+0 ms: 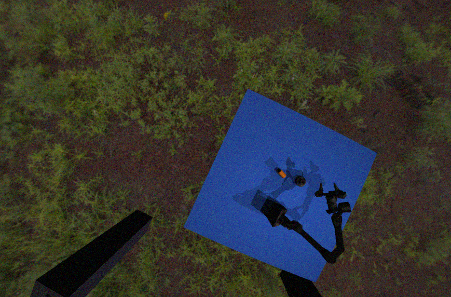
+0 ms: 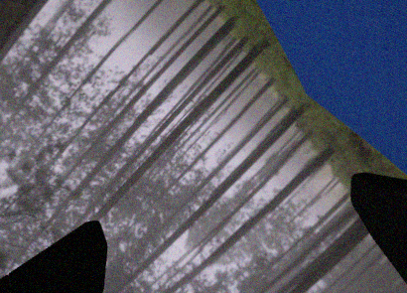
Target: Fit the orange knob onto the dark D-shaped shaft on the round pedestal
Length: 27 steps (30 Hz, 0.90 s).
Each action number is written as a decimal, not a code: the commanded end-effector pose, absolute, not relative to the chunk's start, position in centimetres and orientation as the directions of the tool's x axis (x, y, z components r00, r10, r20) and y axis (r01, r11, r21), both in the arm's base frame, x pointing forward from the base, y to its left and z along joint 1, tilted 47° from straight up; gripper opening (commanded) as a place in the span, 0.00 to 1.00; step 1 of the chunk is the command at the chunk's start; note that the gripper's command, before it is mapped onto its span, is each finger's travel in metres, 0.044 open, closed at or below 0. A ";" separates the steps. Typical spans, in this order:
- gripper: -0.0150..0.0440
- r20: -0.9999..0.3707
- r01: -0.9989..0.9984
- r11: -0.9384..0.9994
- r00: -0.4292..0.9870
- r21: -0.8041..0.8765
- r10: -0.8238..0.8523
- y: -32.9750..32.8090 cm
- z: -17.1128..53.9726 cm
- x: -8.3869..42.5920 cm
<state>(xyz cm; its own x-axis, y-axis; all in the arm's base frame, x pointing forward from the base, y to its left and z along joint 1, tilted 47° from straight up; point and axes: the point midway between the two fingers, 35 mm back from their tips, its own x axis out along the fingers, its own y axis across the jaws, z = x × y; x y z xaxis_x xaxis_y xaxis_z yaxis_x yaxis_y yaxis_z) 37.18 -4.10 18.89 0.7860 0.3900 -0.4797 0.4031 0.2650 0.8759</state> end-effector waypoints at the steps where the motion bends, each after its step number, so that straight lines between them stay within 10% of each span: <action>1: 0.98 -0.484 0.405 0.271 0.783 0.873 0.389 -4.0 18.8 37.2; 10: 1.00 -0.839 0.404 0.787 0.483 0.467 0.250 1.1 7.3 39.7; 16: 1.00 -0.986 0.032 0.998 0.157 -0.050 -0.055 3.5 -1.0 37.6; 27: 1.00 -0.713 -0.904 0.314 -0.016 -0.289 -0.701 6.3 -8.6 32.7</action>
<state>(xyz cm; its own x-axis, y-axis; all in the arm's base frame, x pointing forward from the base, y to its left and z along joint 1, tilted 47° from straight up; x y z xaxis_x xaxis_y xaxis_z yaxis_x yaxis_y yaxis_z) 35.15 4.79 -5.32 -0.0116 -0.3590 -0.9332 -0.4447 0.8378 -0.3168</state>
